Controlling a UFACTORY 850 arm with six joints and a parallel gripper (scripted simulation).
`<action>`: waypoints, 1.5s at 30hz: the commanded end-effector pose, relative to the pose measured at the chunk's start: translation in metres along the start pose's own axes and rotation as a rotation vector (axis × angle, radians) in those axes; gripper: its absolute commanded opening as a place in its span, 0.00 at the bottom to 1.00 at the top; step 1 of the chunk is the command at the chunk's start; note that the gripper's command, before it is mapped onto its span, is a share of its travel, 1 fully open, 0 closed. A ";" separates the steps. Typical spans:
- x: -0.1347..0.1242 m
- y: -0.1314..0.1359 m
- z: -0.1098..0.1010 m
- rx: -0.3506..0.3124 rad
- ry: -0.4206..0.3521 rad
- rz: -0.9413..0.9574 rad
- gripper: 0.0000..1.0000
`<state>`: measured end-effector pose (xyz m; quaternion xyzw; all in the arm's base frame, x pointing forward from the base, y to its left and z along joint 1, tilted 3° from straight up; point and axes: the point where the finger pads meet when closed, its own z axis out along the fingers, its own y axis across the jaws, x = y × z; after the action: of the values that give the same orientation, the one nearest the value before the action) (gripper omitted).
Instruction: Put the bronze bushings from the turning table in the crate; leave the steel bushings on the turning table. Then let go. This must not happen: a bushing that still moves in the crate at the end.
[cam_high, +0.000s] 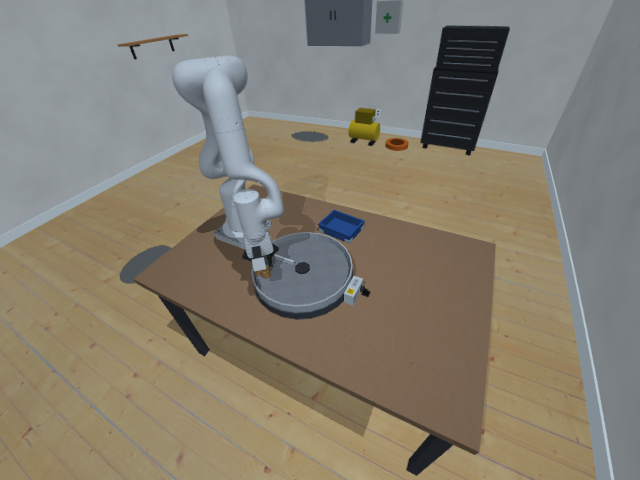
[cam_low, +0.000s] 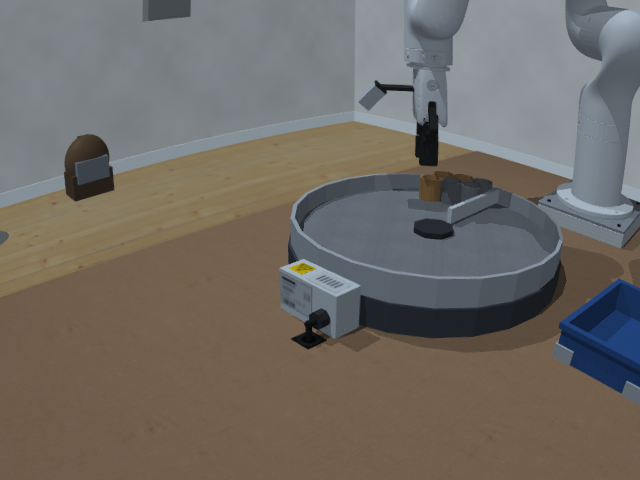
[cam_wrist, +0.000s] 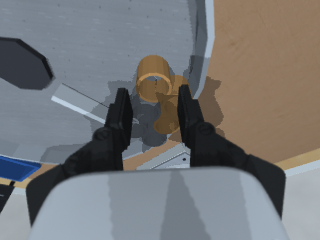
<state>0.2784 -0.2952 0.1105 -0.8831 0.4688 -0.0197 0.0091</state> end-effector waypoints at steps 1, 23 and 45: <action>0.001 0.000 0.000 0.001 0.001 0.000 0.47; 0.003 -0.001 0.004 0.003 0.001 0.000 0.47; 0.003 -0.001 0.025 0.003 0.001 0.000 0.47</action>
<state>0.2810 -0.2966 0.0862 -0.8831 0.4686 -0.0200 0.0102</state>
